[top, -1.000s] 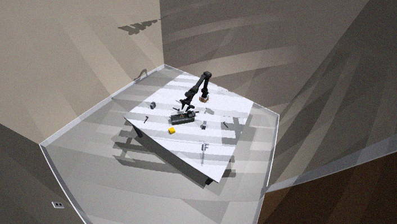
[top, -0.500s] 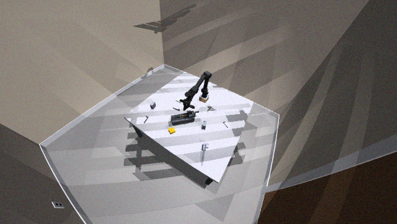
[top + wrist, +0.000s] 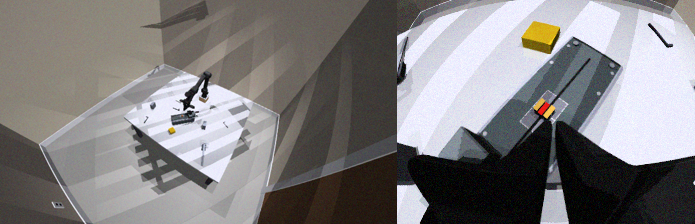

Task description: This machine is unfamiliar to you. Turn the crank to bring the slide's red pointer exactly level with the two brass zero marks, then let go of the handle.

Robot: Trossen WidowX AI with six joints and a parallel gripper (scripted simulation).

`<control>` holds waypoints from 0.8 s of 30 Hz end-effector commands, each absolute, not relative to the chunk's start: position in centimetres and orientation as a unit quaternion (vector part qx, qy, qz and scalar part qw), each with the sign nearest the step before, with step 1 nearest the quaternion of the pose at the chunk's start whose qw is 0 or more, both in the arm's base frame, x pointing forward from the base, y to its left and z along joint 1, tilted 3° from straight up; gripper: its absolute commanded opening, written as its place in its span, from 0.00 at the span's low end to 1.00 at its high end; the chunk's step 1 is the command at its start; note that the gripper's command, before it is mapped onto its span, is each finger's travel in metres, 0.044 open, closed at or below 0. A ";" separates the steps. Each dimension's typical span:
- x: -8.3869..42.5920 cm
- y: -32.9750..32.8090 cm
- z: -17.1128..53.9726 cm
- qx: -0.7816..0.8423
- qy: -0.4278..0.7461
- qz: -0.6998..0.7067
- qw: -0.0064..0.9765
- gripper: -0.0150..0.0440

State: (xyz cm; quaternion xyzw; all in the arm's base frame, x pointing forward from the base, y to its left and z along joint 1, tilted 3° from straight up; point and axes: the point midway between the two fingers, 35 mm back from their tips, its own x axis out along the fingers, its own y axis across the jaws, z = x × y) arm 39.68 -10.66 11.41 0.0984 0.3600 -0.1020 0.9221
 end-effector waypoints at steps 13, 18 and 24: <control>39.7 -10.7 11.4 0.098 0.360 -0.102 0.922 0.92; 39.7 -10.7 11.4 0.098 0.360 -0.102 0.922 0.91; 39.7 -10.7 11.4 0.098 0.360 -0.102 0.922 0.64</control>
